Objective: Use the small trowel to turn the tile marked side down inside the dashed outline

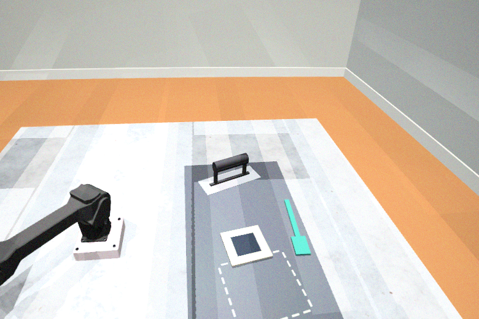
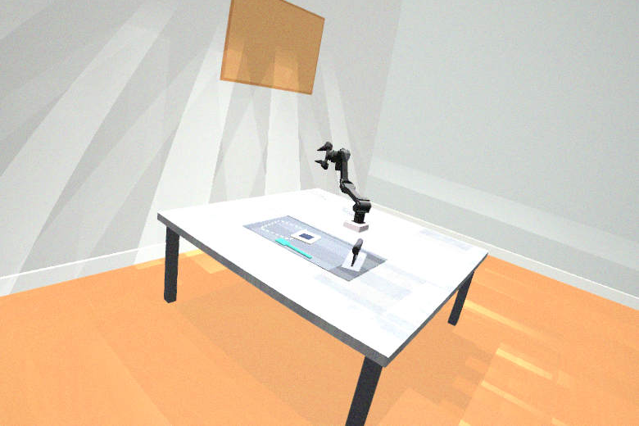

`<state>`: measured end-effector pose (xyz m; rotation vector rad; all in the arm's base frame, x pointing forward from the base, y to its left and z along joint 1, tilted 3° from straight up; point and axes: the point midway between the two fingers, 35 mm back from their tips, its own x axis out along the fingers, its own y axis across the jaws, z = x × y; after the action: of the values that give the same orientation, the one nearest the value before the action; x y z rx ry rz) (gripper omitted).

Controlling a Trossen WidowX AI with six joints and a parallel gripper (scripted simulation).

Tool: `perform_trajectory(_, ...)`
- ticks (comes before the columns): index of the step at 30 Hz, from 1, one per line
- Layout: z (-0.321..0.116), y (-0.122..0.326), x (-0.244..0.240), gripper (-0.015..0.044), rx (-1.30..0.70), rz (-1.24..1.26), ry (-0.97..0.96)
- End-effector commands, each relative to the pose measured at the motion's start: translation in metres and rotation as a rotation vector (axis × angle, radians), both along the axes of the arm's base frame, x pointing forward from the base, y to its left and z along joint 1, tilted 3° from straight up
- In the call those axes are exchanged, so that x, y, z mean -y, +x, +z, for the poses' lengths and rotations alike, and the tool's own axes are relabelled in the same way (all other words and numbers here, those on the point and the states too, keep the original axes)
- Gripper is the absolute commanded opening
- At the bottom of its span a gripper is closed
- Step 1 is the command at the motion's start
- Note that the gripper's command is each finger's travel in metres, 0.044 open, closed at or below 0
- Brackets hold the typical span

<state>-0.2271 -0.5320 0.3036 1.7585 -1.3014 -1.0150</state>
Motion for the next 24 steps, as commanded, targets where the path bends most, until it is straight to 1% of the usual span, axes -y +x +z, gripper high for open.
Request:
perform_trajectory(1, 0.0000, 0.0000, 0.0000, 0.0374, 0.000, 0.000, 0.000)
perform_trajectory(11, 0.0000, 0.0000, 0.0000, 0.0111, 0.000, 0.000, 0.000)
perform_trajectory(12, 0.0000, 0.0000, 0.0000, 0.0100, 0.000, 0.000, 0.000)
perform_trajectory(21, 0.0000, 0.0000, 0.0000, 0.0100, 0.000, 0.000, 0.000)
perform_trajectory(24, 0.0000, 0.0000, 0.0000, 0.0021, 0.000, 0.000, 0.000)
